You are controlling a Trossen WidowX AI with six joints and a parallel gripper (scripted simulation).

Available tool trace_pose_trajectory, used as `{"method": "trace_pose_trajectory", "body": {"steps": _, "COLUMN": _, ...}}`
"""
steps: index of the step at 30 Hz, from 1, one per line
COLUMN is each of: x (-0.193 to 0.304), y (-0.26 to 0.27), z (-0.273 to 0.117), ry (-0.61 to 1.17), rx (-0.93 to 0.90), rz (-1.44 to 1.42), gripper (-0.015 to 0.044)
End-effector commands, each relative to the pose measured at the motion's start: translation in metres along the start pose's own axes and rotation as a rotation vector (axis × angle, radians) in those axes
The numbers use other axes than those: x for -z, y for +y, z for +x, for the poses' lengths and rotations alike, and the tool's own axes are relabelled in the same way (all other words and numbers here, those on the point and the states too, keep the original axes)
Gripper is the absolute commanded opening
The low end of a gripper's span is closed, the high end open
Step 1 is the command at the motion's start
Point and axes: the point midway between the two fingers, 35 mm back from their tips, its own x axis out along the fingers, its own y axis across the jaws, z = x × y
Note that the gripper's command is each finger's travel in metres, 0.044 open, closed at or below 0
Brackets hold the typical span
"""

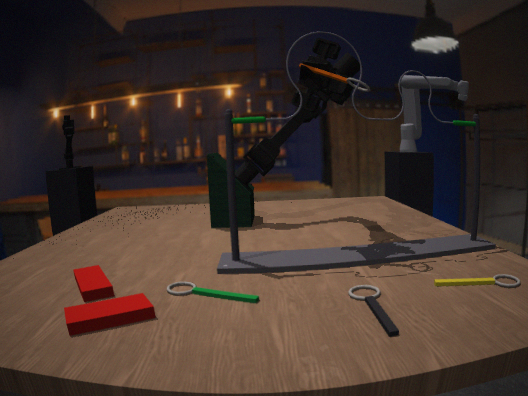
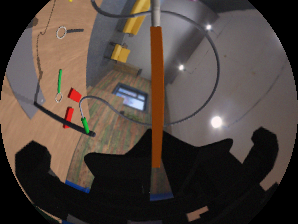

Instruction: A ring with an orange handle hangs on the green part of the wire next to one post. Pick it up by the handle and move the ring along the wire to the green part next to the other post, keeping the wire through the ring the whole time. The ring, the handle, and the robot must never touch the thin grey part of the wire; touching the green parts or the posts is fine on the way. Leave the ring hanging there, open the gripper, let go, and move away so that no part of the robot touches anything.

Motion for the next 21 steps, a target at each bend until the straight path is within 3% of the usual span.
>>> {"method": "trace_pose_trajectory", "body": {"steps": 1, "x": 0.0000, "y": -0.0010, "z": 0.0001, "ry": -0.003, "rx": -0.011, "rz": 0.020, "gripper": -0.0150}}
{"method": "trace_pose_trajectory", "body": {"steps": 21, "x": -0.0004, "y": 0.0034, "z": 0.0007, "ry": -0.027, "rx": -0.123, "rz": 0.222, "gripper": -0.0150}}
